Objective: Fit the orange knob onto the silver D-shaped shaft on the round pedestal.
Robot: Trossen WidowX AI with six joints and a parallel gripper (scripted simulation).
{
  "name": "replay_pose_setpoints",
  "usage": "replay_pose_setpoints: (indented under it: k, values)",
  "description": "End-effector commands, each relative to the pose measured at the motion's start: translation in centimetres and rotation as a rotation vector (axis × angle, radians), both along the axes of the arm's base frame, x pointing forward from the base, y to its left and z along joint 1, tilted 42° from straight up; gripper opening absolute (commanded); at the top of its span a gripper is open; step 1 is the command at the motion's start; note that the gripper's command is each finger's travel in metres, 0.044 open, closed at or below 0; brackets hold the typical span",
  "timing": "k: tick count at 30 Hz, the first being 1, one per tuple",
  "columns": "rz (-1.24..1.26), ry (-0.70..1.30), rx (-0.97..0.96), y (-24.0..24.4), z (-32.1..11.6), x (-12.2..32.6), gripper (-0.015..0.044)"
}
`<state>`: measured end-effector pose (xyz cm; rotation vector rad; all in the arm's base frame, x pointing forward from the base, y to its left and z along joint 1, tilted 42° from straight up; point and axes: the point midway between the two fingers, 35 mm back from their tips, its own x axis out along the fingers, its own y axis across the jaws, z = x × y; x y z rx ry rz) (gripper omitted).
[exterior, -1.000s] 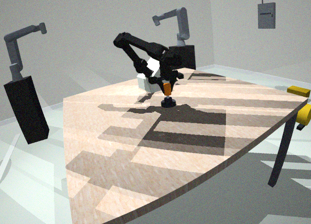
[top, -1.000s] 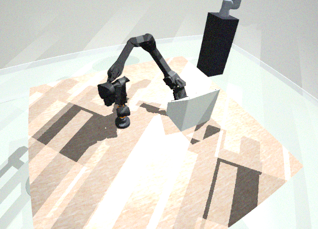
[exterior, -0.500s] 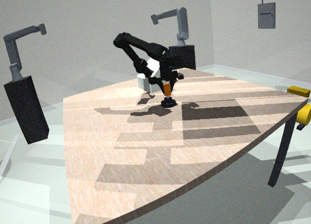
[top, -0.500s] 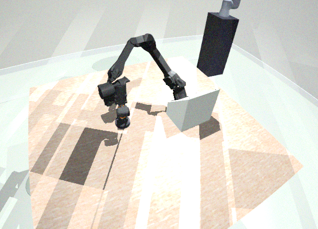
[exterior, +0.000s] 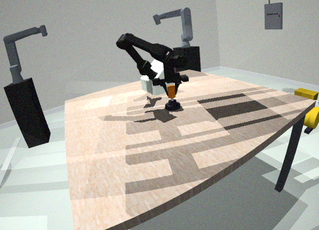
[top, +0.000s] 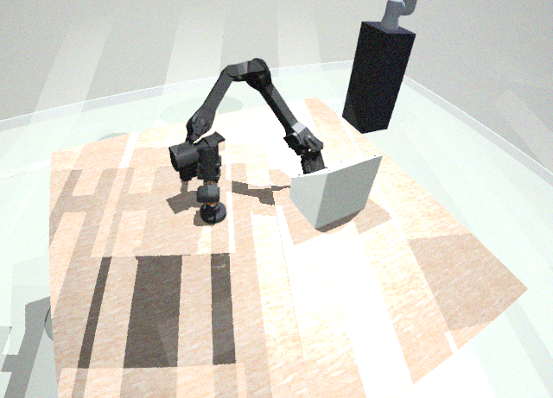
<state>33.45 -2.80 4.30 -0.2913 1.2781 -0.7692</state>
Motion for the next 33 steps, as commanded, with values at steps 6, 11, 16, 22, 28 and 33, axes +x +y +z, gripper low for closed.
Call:
replay_pose_setpoints:
  k: [6,11,16,22,28,33]
  values:
    - [-0.023,-0.023,0.003,-0.02,-0.26,-0.12,0.0000]
    - [-0.023,-0.023,0.004,0.01,-0.12,-0.15,0.0000]
    - [-0.023,-0.023,0.004,0.04,0.02,-0.04,0.0000]
    - [-0.023,-0.023,0.003,-0.10,-0.23,-0.01,0.0000]
    - [-0.023,-0.023,0.003,-0.10,-0.34,-0.11,0.0000]
    - [-0.023,-0.023,0.003,-0.14,-0.41,-0.20,0.0000]
